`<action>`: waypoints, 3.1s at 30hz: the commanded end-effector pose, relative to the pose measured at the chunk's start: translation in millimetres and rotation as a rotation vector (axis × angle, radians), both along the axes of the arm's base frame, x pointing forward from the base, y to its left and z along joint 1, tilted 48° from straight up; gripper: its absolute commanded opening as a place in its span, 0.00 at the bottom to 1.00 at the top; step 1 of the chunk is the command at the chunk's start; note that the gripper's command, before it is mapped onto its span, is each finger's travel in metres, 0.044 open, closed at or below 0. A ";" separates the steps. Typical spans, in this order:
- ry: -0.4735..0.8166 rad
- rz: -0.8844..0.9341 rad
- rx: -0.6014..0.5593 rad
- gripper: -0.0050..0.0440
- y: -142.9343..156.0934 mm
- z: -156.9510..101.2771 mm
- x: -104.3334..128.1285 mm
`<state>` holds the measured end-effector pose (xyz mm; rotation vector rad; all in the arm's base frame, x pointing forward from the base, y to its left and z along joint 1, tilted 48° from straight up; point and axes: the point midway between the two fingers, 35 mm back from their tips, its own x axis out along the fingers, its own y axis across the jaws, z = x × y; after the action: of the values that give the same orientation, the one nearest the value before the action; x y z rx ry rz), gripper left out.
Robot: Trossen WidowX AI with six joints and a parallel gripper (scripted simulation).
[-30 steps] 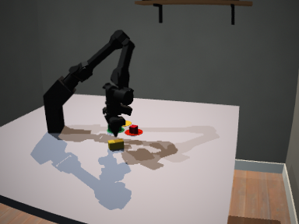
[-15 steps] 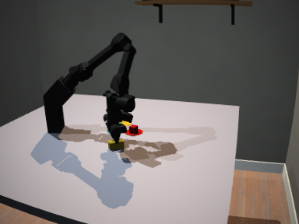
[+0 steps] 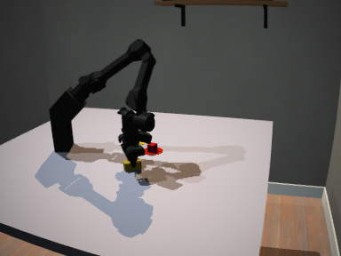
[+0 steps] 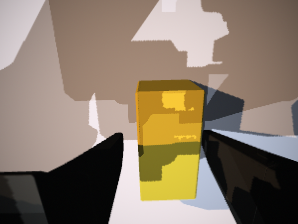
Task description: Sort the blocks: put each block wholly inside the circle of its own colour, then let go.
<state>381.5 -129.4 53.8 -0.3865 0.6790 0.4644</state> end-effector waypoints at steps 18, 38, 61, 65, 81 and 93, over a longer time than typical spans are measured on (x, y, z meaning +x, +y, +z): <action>-0.023 -0.006 -0.019 0.32 -3.8 9.4 3.1; -0.031 0.000 -0.030 0.32 -23.2 48.7 -30.8; -0.033 -0.002 -0.031 0.32 -32.7 86.1 -73.1; -0.029 -0.002 -0.028 0.32 -31.6 85.3 -74.3; 0.024 0.003 -0.046 0.32 0.3 80.8 -66.0; 0.053 0.004 -0.076 0.32 32.5 81.6 -59.3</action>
<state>321.3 -99.8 126.7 -0.4239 0.7568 0.4798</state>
